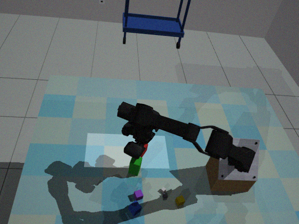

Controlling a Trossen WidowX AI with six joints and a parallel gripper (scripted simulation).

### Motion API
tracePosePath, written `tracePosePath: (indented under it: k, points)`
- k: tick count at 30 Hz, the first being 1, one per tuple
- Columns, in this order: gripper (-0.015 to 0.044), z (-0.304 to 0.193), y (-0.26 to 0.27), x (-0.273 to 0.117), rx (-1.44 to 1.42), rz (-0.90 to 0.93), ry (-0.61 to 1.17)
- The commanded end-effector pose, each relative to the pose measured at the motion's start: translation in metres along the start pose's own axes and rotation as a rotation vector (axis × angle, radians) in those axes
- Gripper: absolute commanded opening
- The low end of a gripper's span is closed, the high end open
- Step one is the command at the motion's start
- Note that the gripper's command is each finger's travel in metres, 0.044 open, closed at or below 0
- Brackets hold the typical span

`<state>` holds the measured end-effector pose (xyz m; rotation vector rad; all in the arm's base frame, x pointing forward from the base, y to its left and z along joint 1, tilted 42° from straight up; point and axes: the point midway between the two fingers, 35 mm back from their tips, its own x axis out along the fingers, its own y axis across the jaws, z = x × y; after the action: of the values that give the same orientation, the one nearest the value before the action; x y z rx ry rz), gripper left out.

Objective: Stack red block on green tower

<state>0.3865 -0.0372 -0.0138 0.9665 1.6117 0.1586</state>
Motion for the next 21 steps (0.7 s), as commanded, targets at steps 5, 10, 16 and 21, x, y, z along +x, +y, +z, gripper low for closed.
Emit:
tracePosePath:
  k: [5,10,16,21]
  points:
    - [0.0000,0.002,0.021,0.003,0.010,0.010,0.005]
    - [0.0000,0.002,0.021,0.011,0.010,0.010,0.005]
    - [0.0000,0.002,0.021,0.034,0.010,0.011,0.005]
    - [0.0000,0.002,0.021,0.035,0.010,0.011,0.005]
